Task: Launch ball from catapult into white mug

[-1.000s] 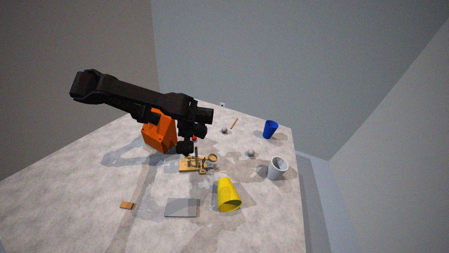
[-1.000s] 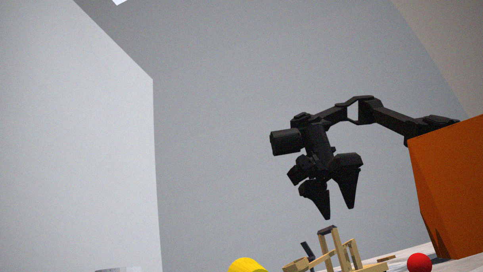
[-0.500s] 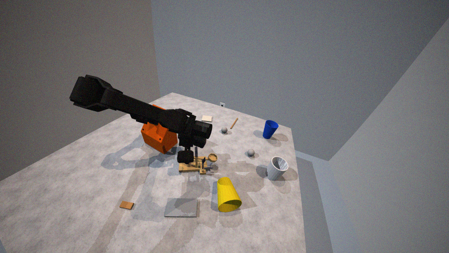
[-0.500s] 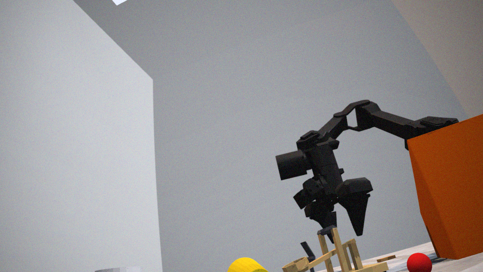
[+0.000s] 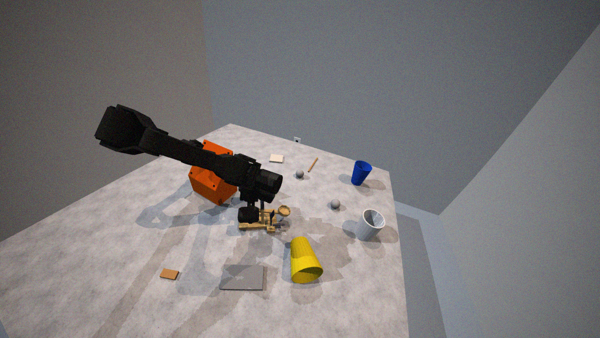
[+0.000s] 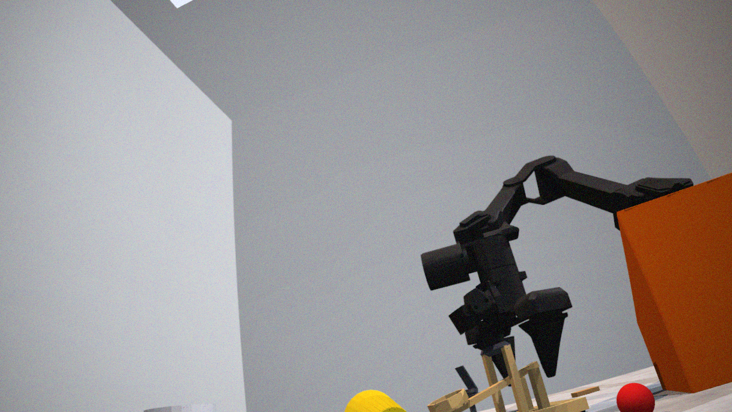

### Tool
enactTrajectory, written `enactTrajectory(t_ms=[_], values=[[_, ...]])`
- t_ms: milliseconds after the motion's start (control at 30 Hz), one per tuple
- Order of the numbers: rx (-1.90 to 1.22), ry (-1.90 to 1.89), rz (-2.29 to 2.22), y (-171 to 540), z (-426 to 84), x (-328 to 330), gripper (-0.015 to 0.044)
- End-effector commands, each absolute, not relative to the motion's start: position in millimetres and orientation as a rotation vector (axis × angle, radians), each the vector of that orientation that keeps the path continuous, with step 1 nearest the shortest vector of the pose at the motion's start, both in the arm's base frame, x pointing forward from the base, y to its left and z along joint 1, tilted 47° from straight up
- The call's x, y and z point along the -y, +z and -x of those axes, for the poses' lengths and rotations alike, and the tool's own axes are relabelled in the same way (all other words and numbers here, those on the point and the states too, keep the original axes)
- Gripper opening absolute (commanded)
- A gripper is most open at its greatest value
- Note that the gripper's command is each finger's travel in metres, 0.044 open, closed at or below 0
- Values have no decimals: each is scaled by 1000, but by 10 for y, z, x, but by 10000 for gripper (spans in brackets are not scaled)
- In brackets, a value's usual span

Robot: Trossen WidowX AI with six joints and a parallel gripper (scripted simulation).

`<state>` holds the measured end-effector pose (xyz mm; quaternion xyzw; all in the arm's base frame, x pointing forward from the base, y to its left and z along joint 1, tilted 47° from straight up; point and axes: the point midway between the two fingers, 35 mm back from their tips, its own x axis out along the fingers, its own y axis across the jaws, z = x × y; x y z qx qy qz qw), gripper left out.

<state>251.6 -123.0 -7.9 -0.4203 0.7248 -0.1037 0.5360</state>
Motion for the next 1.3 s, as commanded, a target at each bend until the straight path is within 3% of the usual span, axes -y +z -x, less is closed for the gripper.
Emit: enactTrajectory(t_ms=[0, 400, 733, 967, 1133, 1267], values=[[-1735, -243, 1011, -127, -2480, 1276, 440], [-1736, -246, 1014, -220, -2452, 1391, 440], [-1729, -251, 1003, -202, -2481, 1380, 177], [-1729, -251, 1003, -202, -2481, 1380, 131], [-1730, -245, 1002, 78, -2515, 1070, 0], [-1732, -241, 1007, 136, -2521, 1008, 0]])
